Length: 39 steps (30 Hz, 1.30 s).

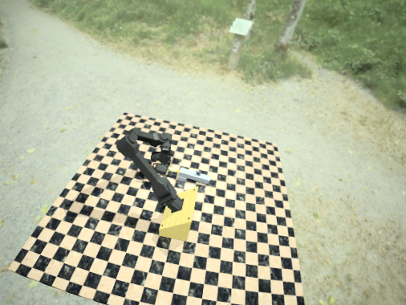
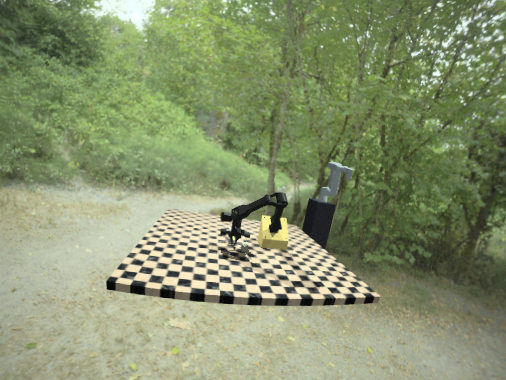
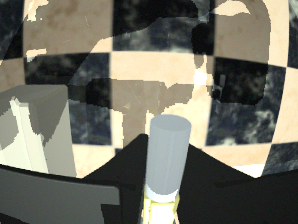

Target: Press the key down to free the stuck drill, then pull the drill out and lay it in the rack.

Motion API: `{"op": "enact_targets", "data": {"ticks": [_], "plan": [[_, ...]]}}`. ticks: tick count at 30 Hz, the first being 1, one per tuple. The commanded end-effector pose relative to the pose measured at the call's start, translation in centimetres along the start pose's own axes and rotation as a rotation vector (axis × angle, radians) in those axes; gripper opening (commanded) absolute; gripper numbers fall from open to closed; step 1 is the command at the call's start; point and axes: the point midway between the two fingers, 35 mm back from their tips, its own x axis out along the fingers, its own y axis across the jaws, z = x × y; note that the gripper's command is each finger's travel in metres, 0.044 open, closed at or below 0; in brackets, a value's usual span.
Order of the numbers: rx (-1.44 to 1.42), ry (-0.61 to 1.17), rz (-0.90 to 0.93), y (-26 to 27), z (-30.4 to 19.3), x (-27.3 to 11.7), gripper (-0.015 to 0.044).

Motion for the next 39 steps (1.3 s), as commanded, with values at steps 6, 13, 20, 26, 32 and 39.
{"op": "enact_targets", "data": {"ticks": [6, 13, 20, 26, 32, 39], "plan": [[0.003, 0.003, -0.004, -0.1, 1.4, -0.2, 0.0000], [0.002, 0.003, -0.004, -0.1, 2.4, -0.3, 0.0000], [0.002, 0.002, -0.004, 0.0, 2.8, -0.6, 0.0000], [0.002, 0.003, -0.004, 0.0, 2.8, -1.0, 0.0000], [0.002, 0.003, -0.004, 0.1, 2.9, -1.4, 0.0000], [0.002, 0.003, -0.004, 0.1, 2.9, -1.8, 0.0000]]}}
